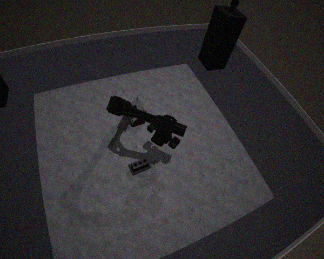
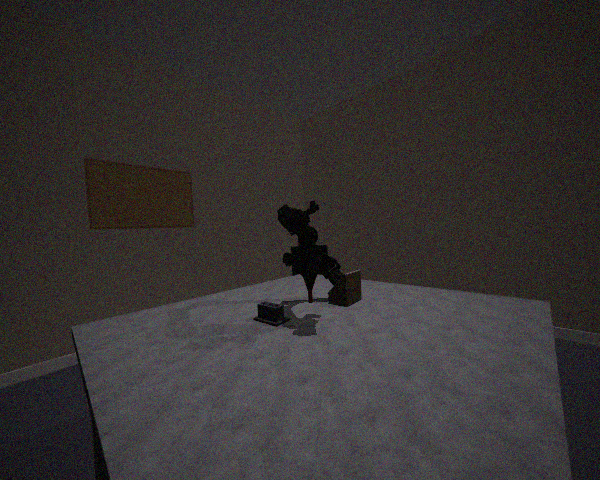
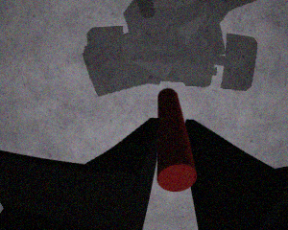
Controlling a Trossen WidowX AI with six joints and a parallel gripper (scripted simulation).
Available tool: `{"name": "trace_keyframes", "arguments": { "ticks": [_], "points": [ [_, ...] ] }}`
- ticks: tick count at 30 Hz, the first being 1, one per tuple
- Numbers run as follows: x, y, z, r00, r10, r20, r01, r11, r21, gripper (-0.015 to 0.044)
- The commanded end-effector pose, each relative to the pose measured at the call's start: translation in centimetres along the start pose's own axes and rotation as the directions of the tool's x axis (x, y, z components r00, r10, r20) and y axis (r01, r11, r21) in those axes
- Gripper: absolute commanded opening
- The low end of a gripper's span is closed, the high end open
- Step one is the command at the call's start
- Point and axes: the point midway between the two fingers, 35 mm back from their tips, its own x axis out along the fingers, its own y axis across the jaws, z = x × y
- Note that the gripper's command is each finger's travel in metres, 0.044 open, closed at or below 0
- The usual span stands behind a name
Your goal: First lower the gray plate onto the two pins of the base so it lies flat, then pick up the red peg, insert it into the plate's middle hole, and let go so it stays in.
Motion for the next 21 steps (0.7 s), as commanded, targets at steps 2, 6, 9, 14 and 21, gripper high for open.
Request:
{"name": "trace_keyframes", "arguments": {
  "ticks": [2, 6, 9, 14, 21],
  "points": [
    [-0.2, 0.3, 1.3, 1.000, 0.006, -0.001, -0.006, 1.000, 0.002, 0.0000],
    [-0.2, 0.3, 2.3, 1.000, 0.007, -0.002, -0.007, 1.000, 0.004, 0.0000],
    [-0.2, 0.4, 3.2, 1.000, 0.007, -0.003, -0.007, 1.000, 0.005, 0.0000],
    [-0.3, 0.4, 4.7, 1.000, 0.008, -0.001, -0.008, 1.000, 0.006, 0.0000],
    [-0.3, 0.3, 6.9, 1.000, 0.007, 0.002, -0.007, 1.000, 0.007, 0.0000]
  ]
}}
